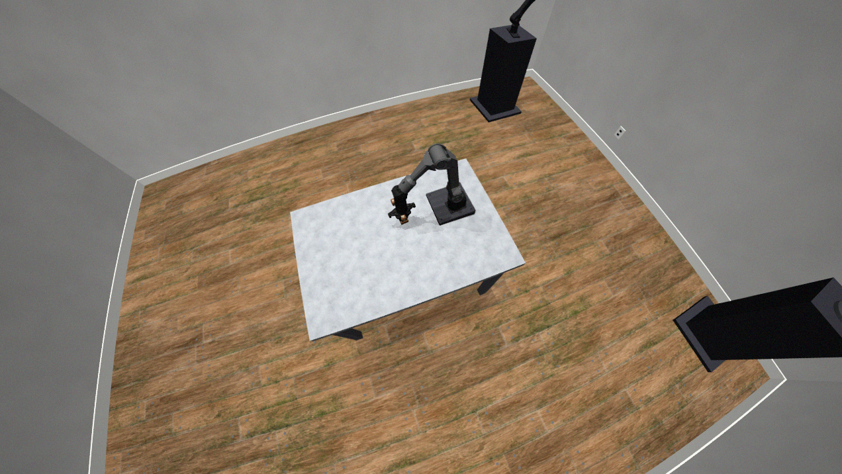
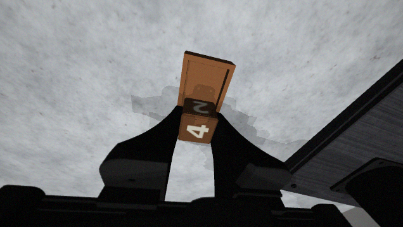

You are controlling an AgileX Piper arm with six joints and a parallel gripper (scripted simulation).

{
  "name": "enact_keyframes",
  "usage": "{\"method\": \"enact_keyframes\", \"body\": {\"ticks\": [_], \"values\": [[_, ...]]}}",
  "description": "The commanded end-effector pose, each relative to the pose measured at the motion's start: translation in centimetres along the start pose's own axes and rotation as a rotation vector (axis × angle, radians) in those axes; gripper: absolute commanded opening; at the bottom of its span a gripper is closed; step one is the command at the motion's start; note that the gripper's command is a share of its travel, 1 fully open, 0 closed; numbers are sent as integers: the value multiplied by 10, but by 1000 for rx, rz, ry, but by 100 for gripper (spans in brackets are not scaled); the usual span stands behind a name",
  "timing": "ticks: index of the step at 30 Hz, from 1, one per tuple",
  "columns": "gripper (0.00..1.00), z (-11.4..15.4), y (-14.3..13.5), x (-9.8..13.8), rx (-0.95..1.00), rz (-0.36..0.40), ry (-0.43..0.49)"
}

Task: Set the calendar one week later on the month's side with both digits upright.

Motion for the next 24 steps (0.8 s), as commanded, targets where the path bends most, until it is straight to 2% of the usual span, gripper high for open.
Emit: {"method": "enact_keyframes", "body": {"ticks": [1,15,16,18,19,21,22,24], "values": [[34,0,-1,-1,-1,4,0],[34,0,-1,-1,-1,4,0],[39,0,-1,-1,-1,4,0],[39,0,-1,-1,-1,4,0],[44,0,-1,-1,-1,4,0],[44,0,-1,-1,-1,4,0],[49,0,-1,-1,-1,4,0],[49,0,-1,-1,-1,4,0]]}}
Point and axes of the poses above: the point where the finger pads meet when closed, its own x axis back along the fingers, its own y axis across the jaws, z = x × y, the point moved 7 cm from there along x, back along the fingers, and after that the axes turned 1 degree about x, right-handed, at the moved point
